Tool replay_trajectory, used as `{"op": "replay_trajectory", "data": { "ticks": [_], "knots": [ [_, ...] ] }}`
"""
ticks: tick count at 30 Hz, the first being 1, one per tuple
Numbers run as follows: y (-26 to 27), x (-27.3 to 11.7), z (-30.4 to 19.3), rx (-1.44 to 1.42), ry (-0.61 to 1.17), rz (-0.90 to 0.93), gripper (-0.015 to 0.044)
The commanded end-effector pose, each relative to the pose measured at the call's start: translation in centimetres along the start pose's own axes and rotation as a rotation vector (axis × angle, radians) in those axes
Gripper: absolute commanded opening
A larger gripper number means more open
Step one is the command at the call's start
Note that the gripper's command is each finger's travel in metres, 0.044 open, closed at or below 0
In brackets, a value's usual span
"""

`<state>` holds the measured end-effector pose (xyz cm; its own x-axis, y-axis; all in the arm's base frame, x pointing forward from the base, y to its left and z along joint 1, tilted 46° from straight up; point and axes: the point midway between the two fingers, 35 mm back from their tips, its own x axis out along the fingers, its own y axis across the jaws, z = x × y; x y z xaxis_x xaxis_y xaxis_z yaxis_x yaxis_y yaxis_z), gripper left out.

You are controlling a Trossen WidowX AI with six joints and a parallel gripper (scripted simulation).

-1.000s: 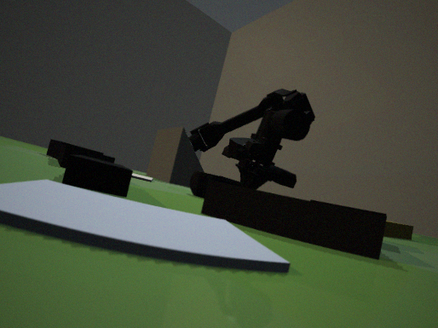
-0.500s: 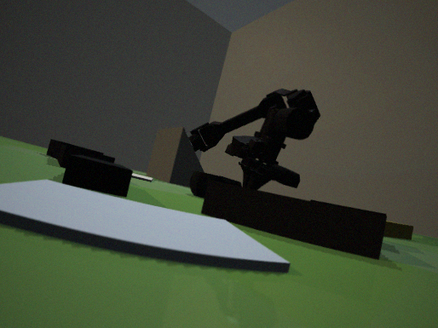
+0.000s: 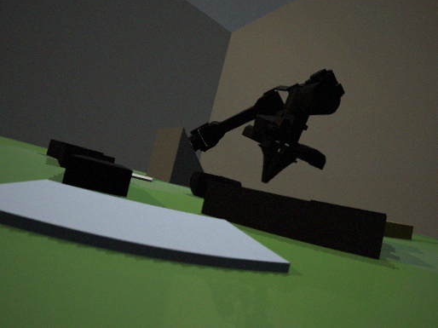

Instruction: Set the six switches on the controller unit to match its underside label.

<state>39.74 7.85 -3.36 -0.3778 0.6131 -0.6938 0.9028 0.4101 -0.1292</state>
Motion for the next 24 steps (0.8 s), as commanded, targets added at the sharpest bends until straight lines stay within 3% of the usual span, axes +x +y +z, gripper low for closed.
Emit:
{"op": "replay_trajectory", "data": {
  "ticks": [1,10,24],
  "knots": [
    [-1.1,0.1,-0.5,-0.093,-0.030,-0.002,0.0000],
    [-4.8,1.3,-1.5,-0.356,-0.109,-0.010,0.0000],
    [-4.5,2.5,-1.5,-0.361,-0.111,-0.009,0.0000]
  ]
}}
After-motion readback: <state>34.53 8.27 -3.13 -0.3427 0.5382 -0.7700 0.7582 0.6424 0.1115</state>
